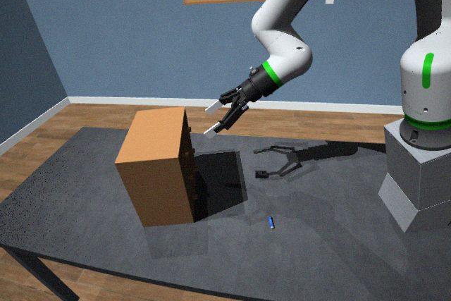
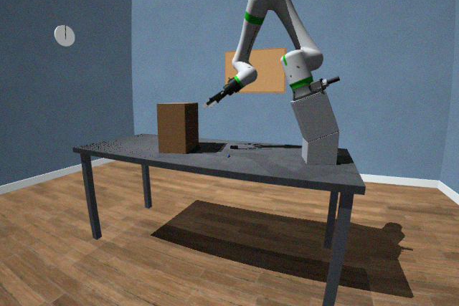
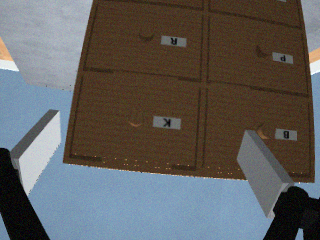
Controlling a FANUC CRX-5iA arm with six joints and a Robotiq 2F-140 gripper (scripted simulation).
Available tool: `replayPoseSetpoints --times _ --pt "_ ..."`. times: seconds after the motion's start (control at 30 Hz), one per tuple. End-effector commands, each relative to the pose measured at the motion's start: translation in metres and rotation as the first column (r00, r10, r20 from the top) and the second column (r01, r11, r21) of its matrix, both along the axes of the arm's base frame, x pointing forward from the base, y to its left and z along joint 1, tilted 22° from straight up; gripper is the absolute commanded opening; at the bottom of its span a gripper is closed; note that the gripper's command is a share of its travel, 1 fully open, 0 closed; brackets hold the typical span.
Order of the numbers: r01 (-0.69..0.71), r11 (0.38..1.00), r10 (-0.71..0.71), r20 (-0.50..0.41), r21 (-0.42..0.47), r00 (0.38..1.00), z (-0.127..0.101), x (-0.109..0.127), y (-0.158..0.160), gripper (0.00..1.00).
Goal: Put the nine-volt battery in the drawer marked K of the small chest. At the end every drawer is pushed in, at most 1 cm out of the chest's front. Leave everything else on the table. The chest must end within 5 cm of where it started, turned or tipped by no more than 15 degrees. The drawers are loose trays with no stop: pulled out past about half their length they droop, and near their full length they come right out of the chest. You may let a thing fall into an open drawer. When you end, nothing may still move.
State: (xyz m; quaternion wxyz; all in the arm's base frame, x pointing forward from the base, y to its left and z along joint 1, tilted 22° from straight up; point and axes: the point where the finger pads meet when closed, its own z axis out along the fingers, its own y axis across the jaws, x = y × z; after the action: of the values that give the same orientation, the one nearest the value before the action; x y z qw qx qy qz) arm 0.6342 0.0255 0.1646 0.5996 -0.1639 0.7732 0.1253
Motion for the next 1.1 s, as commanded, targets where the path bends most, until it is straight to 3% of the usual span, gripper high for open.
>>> replayPoseSetpoints --times 0.0,0.37,1.07 --pt "-0.034 0.997 0.024 0.157 0.062 0.987 -0.012 0.003 0.011 1.00" --pt "-0.042 0.994 0.016 0.244 0.100 0.970 -0.017 0.012 0.015 1.00" --pt "-0.043 0.993 0.014 0.257 0.106 0.966 -0.017 0.014 0.015 1.00"
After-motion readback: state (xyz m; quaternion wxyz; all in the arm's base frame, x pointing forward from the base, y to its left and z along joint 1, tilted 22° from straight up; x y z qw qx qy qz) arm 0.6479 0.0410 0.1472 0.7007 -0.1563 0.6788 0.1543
